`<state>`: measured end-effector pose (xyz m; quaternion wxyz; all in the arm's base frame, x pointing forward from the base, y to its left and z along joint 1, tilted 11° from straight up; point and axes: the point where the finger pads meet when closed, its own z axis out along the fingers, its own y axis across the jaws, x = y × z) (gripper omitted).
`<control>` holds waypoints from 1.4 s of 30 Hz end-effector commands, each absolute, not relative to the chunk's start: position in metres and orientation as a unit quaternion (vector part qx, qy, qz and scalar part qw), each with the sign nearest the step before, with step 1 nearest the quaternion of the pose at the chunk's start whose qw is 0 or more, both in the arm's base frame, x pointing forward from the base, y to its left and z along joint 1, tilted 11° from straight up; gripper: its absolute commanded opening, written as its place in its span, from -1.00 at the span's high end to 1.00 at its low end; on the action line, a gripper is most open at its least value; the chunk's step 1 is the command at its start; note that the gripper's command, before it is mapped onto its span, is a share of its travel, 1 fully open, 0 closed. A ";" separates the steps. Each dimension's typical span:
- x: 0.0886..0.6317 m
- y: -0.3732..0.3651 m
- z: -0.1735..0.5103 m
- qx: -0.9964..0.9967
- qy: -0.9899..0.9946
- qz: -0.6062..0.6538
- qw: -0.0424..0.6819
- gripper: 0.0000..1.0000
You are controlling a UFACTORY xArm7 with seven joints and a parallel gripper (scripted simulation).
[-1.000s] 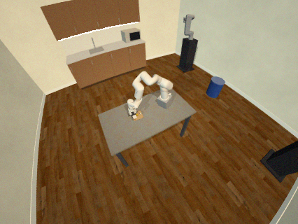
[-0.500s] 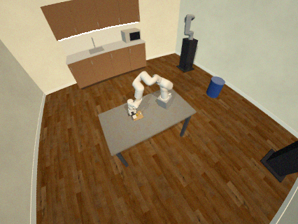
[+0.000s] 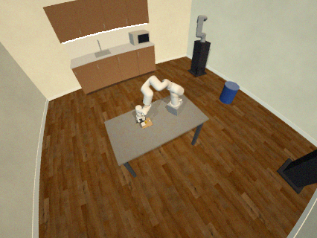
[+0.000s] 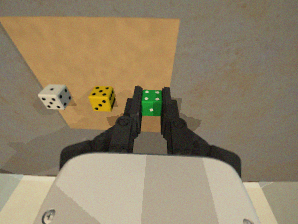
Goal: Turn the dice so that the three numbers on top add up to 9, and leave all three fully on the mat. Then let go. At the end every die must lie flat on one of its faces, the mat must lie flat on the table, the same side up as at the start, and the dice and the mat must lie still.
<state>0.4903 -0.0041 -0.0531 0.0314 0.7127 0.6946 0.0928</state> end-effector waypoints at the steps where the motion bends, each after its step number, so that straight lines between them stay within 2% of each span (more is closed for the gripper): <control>1: 0.492 -0.004 -0.052 0.713 0.694 0.094 0.033 0.69; 42: 0.492 -0.004 -0.055 0.713 0.694 0.094 0.033 0.69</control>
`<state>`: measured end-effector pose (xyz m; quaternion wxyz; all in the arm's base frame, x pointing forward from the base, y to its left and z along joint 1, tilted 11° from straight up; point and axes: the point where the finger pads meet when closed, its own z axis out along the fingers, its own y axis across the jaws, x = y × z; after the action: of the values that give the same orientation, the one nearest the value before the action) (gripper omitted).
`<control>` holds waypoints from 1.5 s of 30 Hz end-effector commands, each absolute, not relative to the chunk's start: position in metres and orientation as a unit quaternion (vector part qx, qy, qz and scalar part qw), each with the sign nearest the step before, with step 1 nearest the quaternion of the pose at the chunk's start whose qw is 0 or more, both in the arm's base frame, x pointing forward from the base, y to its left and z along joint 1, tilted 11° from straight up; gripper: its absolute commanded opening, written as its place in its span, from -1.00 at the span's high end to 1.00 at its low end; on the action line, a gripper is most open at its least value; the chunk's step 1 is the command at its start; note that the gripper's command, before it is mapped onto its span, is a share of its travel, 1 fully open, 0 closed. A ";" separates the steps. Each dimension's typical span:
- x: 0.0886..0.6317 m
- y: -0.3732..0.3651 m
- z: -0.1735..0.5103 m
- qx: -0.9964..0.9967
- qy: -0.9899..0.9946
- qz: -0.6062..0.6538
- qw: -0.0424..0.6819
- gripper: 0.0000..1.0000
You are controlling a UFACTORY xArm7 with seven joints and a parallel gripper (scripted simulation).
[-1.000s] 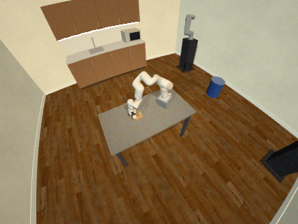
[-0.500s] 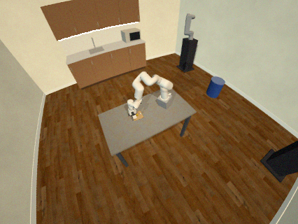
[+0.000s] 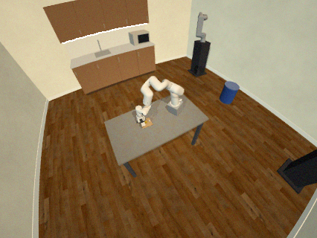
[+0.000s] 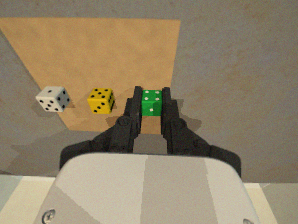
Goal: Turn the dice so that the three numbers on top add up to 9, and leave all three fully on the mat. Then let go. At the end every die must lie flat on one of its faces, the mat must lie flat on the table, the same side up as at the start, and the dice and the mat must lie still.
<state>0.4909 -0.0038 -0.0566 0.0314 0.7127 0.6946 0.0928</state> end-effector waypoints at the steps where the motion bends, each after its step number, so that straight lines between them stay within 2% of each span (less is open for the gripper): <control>1: 0.492 -0.004 -0.055 0.713 0.694 0.094 0.033 0.69; 15: 0.492 -0.004 -0.055 0.713 0.694 0.094 0.033 0.69; 16: 0.492 -0.004 -0.055 0.713 0.694 0.094 0.033 0.61; 20: 0.492 -0.004 -0.055 0.713 0.694 0.094 0.033 0.61; 21: 0.492 -0.004 -0.055 0.713 0.694 0.094 0.033 0.53; 23: 0.492 -0.004 -0.055 0.713 0.694 0.094 0.033 0.53; 24: 0.492 -0.004 -0.055 0.713 0.694 0.094 0.033 0.45; 29: 0.492 -0.004 -0.055 0.713 0.694 0.094 0.033 0.37; 30: 0.492 -0.004 -0.055 0.713 0.694 0.094 0.033 0.28; 45: 0.492 -0.005 -0.052 0.713 0.694 0.094 0.033 0.28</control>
<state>0.4908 -0.0039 -0.0564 0.0313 0.7127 0.6946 0.0927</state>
